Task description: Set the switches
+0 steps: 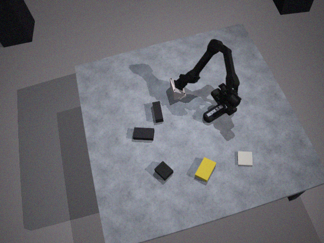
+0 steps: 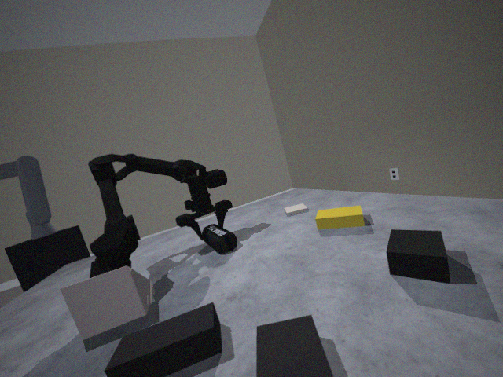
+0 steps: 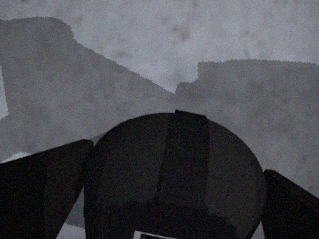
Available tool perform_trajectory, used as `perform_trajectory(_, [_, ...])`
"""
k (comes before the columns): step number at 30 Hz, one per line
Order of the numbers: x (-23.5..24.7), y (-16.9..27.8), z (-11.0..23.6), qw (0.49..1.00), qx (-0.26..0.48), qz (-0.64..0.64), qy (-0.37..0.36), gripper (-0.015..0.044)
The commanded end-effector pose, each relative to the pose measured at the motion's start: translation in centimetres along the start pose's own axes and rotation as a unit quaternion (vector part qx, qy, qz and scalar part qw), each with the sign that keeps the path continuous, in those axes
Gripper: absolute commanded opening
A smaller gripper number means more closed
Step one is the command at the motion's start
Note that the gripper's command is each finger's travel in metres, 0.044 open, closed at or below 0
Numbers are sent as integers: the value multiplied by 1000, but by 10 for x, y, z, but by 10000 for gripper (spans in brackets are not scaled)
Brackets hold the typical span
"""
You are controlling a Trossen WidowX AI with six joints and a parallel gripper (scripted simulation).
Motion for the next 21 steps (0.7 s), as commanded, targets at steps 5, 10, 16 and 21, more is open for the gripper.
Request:
perform_trajectory(5, [1,2,-6,1000,4,-6,1,338])
perform_trajectory(10, [1,1,-9,1000,4,-6,2,337])
perform_trajectory(16, [1,0,-8,1000,2,-3,1,337])
perform_trajectory(21, [1,-1,-8,1000,0,0,0,416])
Point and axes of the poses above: the point midway between the two fingers, 35 mm back from their tips, its own z axis back along the fingers, its own x axis across the jaws, y = z × x, the point moved 2 cm from there along z, back along the fingers, and after that the axes turned 14 degrees about -z, right-handed, at the moved point
